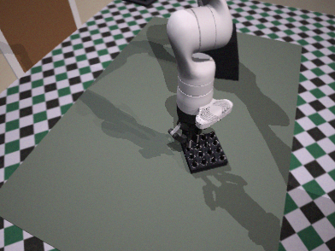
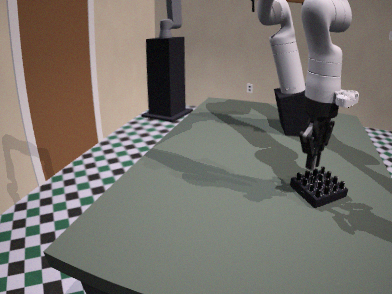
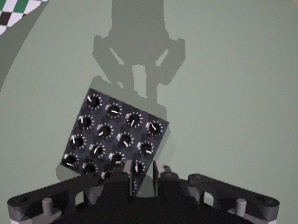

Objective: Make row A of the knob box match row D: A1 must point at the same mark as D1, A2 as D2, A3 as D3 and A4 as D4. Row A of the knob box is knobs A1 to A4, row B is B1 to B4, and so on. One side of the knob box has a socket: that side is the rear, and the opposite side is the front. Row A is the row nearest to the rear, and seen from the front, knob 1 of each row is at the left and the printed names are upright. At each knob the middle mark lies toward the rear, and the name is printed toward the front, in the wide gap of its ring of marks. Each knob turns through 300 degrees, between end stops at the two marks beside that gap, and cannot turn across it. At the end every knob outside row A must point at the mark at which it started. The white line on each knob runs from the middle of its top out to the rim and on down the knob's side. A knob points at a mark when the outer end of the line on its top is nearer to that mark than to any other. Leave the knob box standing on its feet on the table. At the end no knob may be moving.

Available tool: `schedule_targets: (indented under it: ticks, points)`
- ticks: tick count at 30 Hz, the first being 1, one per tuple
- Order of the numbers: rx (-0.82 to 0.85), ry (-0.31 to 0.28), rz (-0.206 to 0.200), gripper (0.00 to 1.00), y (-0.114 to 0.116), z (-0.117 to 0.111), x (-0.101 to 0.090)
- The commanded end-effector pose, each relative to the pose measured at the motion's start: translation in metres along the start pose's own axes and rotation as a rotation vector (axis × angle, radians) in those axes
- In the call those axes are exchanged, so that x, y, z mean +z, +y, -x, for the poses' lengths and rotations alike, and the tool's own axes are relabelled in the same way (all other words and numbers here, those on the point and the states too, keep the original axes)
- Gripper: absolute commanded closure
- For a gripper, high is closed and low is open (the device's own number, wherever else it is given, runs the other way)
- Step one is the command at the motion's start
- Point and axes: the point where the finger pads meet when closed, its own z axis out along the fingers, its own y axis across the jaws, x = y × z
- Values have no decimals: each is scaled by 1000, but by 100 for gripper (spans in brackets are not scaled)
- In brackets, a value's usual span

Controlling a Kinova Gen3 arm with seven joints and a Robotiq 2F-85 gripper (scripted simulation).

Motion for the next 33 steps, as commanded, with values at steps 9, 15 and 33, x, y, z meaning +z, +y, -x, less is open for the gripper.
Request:
schedule_targets:
  ticks: [9,15,33]
  points:
    - [285,15,19,81,1,-8,-9]
    - [401,22,22,81,3,-9,-11]
    - [434,24,23,81,3,-10,-12]
